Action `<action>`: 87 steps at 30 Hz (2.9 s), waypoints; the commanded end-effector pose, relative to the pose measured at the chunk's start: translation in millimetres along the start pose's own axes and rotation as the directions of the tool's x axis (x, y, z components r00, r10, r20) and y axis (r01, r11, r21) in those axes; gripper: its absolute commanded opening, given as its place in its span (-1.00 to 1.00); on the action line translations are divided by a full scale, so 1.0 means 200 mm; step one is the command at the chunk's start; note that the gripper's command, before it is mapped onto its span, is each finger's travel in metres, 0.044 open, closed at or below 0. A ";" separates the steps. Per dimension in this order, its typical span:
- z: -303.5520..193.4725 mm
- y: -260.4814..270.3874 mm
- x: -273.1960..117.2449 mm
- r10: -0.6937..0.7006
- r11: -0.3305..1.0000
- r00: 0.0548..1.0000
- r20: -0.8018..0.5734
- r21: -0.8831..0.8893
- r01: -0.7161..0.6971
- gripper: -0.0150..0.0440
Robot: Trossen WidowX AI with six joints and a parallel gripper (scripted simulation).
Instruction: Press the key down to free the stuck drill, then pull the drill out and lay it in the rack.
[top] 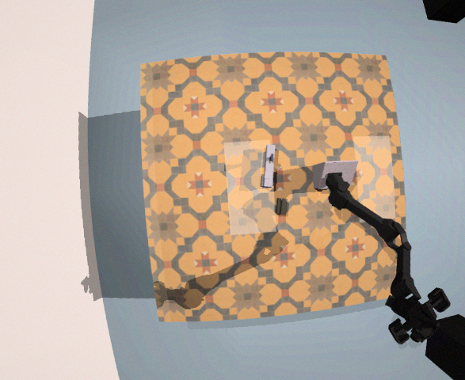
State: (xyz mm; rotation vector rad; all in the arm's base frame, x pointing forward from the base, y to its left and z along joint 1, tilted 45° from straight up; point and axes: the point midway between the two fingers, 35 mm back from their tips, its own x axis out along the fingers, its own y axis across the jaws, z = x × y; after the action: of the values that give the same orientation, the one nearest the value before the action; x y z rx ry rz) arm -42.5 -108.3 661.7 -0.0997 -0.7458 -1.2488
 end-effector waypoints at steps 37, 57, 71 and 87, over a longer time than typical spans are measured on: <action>-2.63 1.03 -0.30 0.217 0.290 0.202 -0.955 -0.135 -0.948 -0.49; -3.40 0.38 -1.46 -0.050 0.449 -0.847 -0.529 0.746 -0.492 -0.49; -3.37 0.25 -1.72 0.012 0.588 -0.968 -0.252 0.785 -0.197 -0.49; -3.38 0.25 -1.80 0.024 0.593 -0.971 -0.237 0.785 -0.177 -0.49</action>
State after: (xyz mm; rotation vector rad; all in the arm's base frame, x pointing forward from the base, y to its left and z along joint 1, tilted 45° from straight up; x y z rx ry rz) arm 267.4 -107.1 -37.5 0.7149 1.5225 0.4904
